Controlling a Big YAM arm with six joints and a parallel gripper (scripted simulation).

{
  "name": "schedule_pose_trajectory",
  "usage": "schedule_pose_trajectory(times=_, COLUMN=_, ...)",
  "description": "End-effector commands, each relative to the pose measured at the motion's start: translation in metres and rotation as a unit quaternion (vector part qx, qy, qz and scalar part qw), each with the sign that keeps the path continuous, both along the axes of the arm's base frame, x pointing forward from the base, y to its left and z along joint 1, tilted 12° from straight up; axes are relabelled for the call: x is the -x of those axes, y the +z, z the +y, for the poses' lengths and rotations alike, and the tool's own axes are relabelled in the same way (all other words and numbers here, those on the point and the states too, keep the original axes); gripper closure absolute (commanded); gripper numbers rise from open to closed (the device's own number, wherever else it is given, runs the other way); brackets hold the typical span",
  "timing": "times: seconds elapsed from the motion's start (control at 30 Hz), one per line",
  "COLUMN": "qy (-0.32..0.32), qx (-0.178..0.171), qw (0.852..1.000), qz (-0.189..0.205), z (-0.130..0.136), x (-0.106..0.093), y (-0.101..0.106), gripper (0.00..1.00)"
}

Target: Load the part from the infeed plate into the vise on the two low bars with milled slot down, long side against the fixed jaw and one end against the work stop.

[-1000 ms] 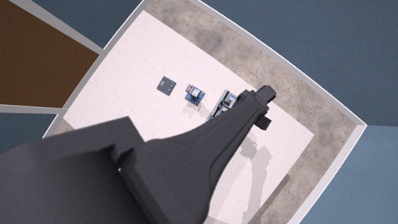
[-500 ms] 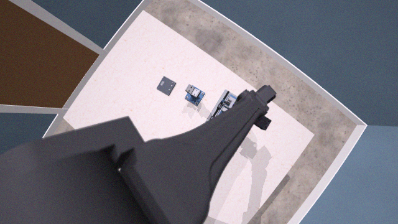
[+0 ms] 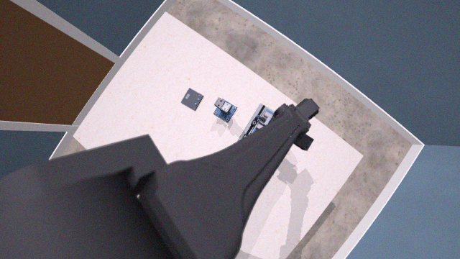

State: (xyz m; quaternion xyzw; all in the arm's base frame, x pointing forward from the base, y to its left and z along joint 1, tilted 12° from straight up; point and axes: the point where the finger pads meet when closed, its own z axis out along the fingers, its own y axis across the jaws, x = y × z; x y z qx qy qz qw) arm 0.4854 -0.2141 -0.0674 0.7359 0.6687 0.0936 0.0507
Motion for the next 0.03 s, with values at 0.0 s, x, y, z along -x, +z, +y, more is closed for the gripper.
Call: schedule_pose_trajectory(times=0.0, qy=0.003, qx=-0.003, qw=1.0, qz=0.006, z=-0.0037, x=0.0049, y=-0.0045, gripper=1.0)
